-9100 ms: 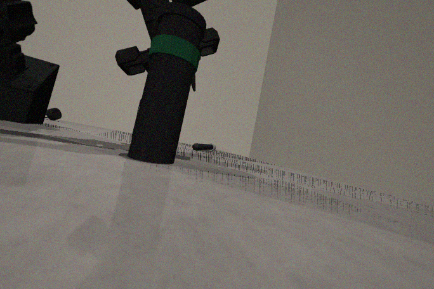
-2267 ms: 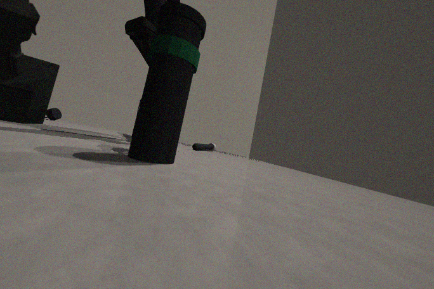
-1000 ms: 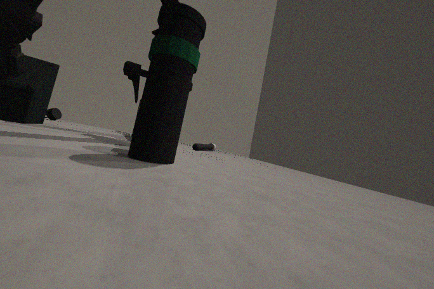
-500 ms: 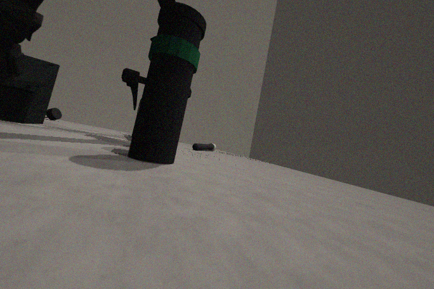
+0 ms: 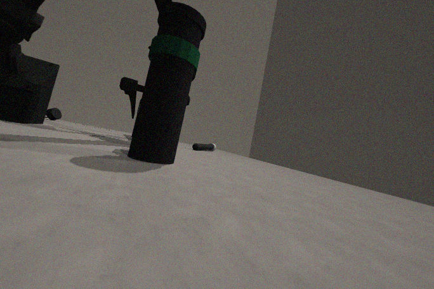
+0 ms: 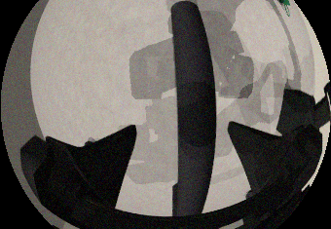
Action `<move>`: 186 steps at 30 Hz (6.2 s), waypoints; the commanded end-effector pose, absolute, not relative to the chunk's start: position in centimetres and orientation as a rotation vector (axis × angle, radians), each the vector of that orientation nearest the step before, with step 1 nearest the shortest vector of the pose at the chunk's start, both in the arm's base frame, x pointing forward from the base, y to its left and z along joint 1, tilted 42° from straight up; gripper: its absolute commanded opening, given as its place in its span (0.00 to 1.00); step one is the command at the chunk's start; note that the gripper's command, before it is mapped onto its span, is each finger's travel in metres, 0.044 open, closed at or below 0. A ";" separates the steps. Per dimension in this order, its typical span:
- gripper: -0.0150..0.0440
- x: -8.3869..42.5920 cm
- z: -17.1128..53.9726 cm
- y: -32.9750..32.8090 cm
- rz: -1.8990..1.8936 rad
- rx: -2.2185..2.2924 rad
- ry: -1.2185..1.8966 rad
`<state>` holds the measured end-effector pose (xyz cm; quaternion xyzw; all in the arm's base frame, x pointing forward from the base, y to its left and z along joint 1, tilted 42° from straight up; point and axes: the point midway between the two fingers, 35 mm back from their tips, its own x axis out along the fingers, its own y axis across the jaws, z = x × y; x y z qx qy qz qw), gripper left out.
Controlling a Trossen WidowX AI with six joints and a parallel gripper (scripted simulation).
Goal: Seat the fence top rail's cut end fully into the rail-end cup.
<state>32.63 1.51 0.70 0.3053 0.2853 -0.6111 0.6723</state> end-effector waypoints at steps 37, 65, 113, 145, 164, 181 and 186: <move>0.45 32.6 -1.3 -0.2 -1.379 0.668 0.645; 0.25 31.3 6.6 2.4 -1.466 0.448 0.360; 0.25 31.6 7.1 2.6 -1.475 0.455 0.369; 0.25 31.5 8.4 0.7 -1.483 0.447 0.373; 0.25 31.5 8.4 0.7 -1.483 0.447 0.373; 0.25 31.4 7.6 0.9 -1.496 0.450 0.387; 0.25 31.4 7.7 0.9 -1.496 0.448 0.385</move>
